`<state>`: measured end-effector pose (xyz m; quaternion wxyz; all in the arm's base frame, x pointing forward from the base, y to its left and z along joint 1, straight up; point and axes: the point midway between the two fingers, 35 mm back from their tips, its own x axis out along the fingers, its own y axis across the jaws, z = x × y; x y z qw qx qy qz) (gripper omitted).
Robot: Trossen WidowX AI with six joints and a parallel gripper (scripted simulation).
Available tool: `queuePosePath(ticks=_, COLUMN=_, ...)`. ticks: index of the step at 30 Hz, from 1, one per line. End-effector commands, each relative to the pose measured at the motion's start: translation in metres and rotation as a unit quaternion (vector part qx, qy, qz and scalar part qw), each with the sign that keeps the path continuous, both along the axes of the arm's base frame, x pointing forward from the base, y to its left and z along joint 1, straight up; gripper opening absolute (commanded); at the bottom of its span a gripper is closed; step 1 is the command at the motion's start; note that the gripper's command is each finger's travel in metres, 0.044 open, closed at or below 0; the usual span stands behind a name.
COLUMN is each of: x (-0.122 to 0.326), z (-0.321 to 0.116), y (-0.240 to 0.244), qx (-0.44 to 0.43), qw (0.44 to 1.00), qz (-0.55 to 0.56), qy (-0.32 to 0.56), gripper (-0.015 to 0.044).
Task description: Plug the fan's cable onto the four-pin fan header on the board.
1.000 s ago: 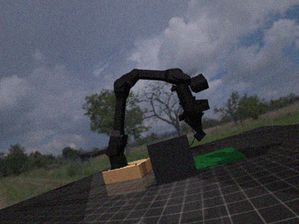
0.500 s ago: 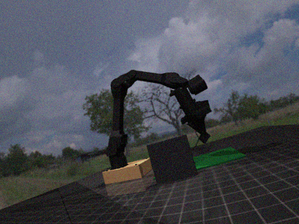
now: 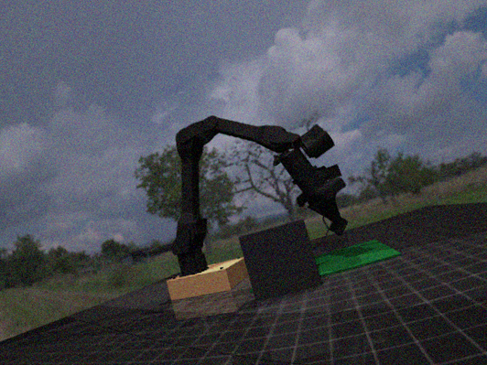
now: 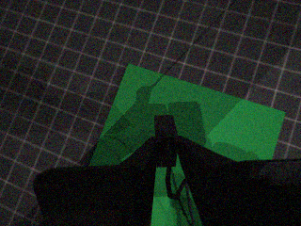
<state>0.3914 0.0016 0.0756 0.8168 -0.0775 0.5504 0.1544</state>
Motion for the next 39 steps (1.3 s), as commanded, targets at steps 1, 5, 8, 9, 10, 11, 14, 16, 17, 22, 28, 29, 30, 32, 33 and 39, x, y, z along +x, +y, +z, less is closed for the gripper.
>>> queuePosePath(ticks=1, x=0.0021, z=0.0021, y=-0.0007, qx=0.011, qw=1.0, qz=-0.004, qy=-0.023, gripper=0.0)
queuePosePath(ticks=5, x=0.0031, z=0.0004, y=-0.0016, qx=0.019, qw=0.999, qz=-0.007, qy=-0.04, gripper=0.0)
queuePosePath(ticks=8, x=0.0036, z=-0.0007, y=-0.0023, qx=0.025, qw=0.998, qz=-0.008, qy=-0.053, gripper=0.0)
queuePosePath(ticks=9, x=0.0038, z=-0.001, y=-0.0025, qx=0.027, qw=0.998, qz=-0.009, qy=-0.057, gripper=0.0)
queuePosePath(ticks=10, x=0.0039, z=-0.0013, y=-0.0027, qx=0.029, qw=0.998, qz=-0.009, qy=-0.061, gripper=0.0)
queuePosePath(ticks=11, x=0.004, z=-0.0016, y=-0.003, qx=0.031, qw=0.997, qz=-0.009, qy=-0.065, gripper=0.0)
queuePosePath(ticks=14, x=0.0042, z=-0.0025, y=-0.0036, qx=0.037, qw=0.996, qz=-0.011, qy=-0.078, gripper=0.0)
queuePosePath(ticks=16, x=0.0043, z=-0.003, y=-0.004, qx=0.04, qw=0.995, qz=-0.011, qy=-0.086, gripper=0.0)
queuePosePath(ticks=17, x=0.0043, z=-0.0032, y=-0.0043, qx=0.042, qw=0.995, qz=-0.012, qy=-0.09, gripper=0.0)
queuePosePath(ticks=22, x=0.0039, z=-0.0041, y=-0.0053, qx=0.051, qw=0.992, qz=-0.013, qy=-0.111, gripper=0.0)
queuePosePath(ticks=28, x=0.0029, z=-0.0047, y=-0.0065, qx=0.061, qw=0.989, qz=-0.013, qy=-0.136, gripper=0.0)
queuePosePath(ticks=29, x=0.0026, z=-0.0047, y=-0.0067, qx=0.063, qw=0.988, qz=-0.014, qy=-0.14, gripper=0.0)
queuePosePath(ticks=30, x=0.0024, z=-0.0047, y=-0.0068, qx=0.064, qw=0.987, qz=-0.014, qy=-0.144, gripper=0.0)
queuePosePath(ticks=32, x=0.0018, z=-0.0048, y=-0.0072, qx=0.068, qw=0.986, qz=-0.014, qy=-0.152, gripper=0.0)
queuePosePath(ticks=33, x=0.0015, z=-0.0048, y=-0.0074, qx=0.069, qw=0.985, qz=-0.014, qy=-0.156, gripper=0.0)
queuePosePath(ticks=39, x=-0.0009, z=-0.0045, y=-0.0083, qx=0.078, qw=0.98, qz=-0.013, qy=-0.181, gripper=0.0)
